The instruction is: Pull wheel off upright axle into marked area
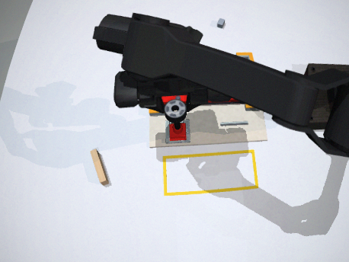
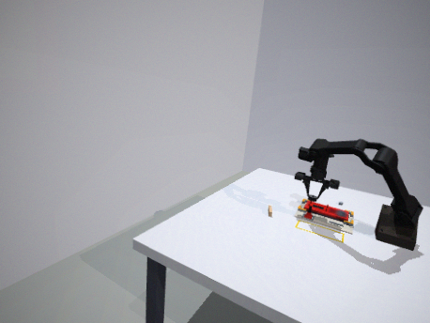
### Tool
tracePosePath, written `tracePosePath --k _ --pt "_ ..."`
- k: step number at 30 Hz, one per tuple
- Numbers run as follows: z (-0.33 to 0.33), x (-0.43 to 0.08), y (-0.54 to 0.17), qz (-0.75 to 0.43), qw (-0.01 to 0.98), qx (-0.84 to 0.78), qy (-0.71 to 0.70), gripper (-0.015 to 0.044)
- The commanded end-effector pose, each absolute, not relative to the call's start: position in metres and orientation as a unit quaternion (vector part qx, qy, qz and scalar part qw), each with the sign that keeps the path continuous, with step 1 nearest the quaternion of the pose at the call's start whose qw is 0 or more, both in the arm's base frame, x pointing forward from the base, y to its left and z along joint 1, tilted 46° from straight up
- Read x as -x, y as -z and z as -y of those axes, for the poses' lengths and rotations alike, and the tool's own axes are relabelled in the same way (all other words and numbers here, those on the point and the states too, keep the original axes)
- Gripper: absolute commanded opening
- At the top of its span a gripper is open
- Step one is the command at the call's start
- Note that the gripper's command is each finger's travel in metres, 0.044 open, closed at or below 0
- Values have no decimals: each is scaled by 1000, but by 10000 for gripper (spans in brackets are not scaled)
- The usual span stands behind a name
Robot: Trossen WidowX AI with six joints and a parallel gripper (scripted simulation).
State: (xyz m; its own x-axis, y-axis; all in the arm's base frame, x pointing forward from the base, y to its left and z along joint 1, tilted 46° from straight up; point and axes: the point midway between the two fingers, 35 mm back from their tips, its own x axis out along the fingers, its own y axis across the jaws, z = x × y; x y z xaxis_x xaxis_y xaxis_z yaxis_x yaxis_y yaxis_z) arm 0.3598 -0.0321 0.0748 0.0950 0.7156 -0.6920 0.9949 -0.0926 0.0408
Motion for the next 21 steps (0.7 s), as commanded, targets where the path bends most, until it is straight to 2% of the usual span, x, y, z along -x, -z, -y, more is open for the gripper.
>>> tracePosePath --k 1,21 --pt "22 -354 -83 -622 264 -689 263 0" --pt "-29 -305 -137 -622 264 -688 264 0"
